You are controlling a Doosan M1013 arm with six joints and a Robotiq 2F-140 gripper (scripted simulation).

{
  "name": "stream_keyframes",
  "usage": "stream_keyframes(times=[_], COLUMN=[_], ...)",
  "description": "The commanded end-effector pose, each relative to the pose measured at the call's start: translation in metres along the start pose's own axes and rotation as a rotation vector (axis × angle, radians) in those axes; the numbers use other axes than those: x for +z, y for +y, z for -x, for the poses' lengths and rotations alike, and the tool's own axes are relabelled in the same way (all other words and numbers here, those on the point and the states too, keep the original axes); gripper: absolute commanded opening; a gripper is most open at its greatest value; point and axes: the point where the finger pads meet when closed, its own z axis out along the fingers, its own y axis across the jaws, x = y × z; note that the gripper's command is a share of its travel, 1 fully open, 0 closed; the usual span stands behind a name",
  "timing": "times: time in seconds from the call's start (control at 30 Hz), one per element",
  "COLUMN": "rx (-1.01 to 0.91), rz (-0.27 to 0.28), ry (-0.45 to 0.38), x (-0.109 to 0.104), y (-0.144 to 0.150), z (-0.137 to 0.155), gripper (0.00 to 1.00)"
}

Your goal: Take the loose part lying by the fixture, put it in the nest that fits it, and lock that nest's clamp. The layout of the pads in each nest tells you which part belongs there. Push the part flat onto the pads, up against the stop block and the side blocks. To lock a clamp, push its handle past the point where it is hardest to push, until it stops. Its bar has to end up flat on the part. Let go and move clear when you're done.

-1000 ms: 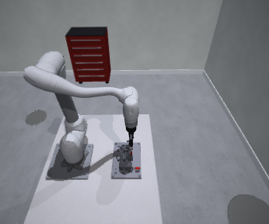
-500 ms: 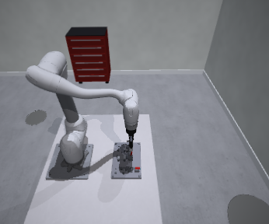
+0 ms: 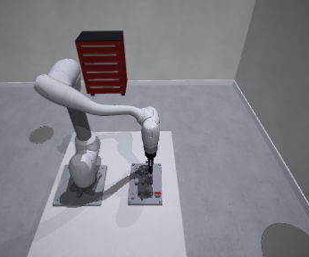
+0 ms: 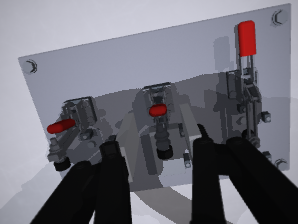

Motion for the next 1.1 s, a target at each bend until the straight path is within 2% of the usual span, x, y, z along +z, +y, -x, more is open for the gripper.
stream_keyframes(times=[0.0,0.23,1.07], rx=[0.000,0.000,0.000], rz=[0.000,0.000,0.000], ry=[0.000,0.000,0.000], x=[0.0059,0.0138,0.0146], y=[0.0000,0.0000,0.0000], z=[-0.0001,-0.0001,-0.0001], gripper=[0.35,0.35,0.35])
